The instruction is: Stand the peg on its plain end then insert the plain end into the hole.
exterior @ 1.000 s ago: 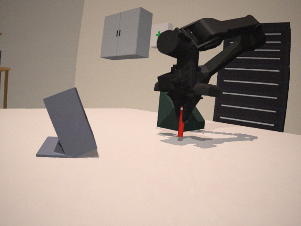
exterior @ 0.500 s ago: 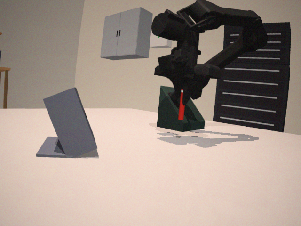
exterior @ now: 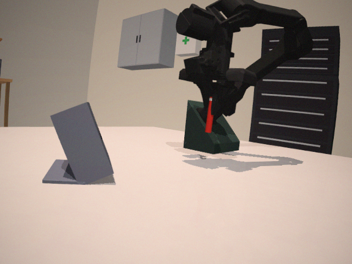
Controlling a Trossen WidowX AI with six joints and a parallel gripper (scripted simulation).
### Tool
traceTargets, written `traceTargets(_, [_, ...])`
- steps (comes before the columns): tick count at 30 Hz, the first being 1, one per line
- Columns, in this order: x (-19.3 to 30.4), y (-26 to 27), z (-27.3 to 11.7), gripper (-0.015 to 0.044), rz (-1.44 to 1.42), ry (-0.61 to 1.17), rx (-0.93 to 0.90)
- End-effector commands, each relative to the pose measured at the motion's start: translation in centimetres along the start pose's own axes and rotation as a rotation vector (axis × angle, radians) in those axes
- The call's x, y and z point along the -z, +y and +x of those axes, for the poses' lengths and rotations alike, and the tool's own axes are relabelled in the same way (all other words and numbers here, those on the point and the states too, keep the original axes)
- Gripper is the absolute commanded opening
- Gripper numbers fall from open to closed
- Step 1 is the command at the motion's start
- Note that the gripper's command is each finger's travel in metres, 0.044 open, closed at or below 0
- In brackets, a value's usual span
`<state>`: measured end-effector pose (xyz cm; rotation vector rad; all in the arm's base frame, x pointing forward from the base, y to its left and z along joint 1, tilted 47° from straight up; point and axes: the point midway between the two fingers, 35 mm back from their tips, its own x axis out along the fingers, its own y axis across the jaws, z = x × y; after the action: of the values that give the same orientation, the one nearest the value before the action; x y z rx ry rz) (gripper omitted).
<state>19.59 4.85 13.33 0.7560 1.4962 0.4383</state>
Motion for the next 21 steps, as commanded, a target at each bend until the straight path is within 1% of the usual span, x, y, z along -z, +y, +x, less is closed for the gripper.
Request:
traceTargets(1, [-0.2,-0.4,0.3,0.0000,-0.016,-0.004,0.040])
traceTargets(21, [-1.6,-2.0,1.7,0.0000,-0.105,-0.063,0.221])
